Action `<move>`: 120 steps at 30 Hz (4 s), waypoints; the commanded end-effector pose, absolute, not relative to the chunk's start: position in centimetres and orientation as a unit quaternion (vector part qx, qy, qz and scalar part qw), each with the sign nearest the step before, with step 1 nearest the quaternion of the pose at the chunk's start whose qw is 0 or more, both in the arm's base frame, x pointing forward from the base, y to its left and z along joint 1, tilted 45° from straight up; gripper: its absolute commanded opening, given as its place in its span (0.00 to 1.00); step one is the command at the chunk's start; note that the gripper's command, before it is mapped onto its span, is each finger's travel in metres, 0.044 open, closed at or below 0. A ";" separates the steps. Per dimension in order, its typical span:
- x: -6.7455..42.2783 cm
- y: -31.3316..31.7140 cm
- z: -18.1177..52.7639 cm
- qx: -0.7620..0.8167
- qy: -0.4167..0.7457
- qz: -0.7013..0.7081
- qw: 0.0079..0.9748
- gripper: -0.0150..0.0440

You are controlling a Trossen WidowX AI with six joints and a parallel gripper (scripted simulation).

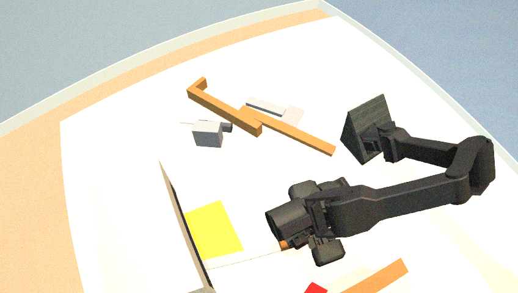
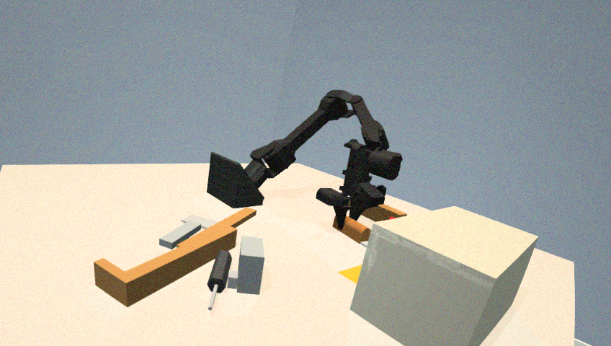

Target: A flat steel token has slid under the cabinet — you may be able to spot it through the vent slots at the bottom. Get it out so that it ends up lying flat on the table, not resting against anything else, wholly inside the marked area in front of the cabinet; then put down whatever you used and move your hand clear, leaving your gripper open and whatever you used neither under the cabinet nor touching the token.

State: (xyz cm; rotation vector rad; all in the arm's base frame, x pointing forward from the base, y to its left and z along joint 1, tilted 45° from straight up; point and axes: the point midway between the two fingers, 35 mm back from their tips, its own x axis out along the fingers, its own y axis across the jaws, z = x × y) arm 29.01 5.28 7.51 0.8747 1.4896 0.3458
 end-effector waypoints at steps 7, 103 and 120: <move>30.1 5.0 7.4 0.382 0.652 0.153 0.637 0.25; 39.7 2.1 6.3 0.381 0.650 0.153 0.639 0.25; 41.1 1.7 6.1 0.381 0.650 0.153 0.640 0.25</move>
